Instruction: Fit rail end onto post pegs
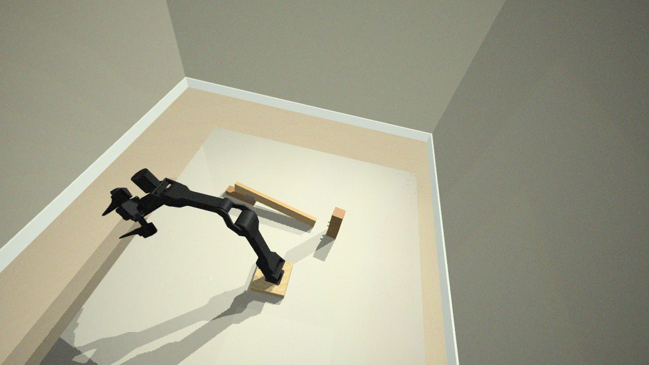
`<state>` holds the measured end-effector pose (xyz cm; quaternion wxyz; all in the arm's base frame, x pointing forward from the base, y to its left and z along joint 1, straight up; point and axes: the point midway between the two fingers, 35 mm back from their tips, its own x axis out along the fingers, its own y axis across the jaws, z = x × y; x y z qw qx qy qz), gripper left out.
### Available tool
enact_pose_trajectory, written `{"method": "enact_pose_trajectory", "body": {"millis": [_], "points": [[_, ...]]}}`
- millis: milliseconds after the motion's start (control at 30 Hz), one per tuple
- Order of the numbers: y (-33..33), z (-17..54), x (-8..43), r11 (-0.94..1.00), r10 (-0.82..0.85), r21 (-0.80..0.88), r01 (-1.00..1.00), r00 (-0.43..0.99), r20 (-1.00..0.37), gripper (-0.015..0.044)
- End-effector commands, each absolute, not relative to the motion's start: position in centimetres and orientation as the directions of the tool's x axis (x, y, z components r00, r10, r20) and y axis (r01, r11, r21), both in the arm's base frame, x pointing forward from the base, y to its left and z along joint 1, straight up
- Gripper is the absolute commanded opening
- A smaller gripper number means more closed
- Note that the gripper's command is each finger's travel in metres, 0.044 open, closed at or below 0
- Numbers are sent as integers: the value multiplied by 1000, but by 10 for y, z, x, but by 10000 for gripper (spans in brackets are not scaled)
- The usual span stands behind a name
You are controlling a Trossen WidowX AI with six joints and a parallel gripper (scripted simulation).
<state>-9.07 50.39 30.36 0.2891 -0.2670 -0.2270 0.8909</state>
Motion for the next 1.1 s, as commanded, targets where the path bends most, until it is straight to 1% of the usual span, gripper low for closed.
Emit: {"method": "enact_pose_trajectory", "body": {"millis": [0, 233, 467, 633, 767, 933, 1067], "points": [[504, 292, -32, -688, 713, -555, -467, -578, -397, 440], [482, 253, 89, -601, 782, -506, -619, -325, -531, 440], [425, 215, 196, -487, 744, -452, -748, -84, -663, 440], [367, 188, 258, -394, 659, -409, -823, 57, -750, 440], [312, 168, 299, -324, 563, -373, -869, 140, -814, 440], [235, 146, 334, -234, 421, -317, -919, 198, -885, 440], [168, 129, 349, -157, 298, -259, -953, 205, -933, 440]]}}
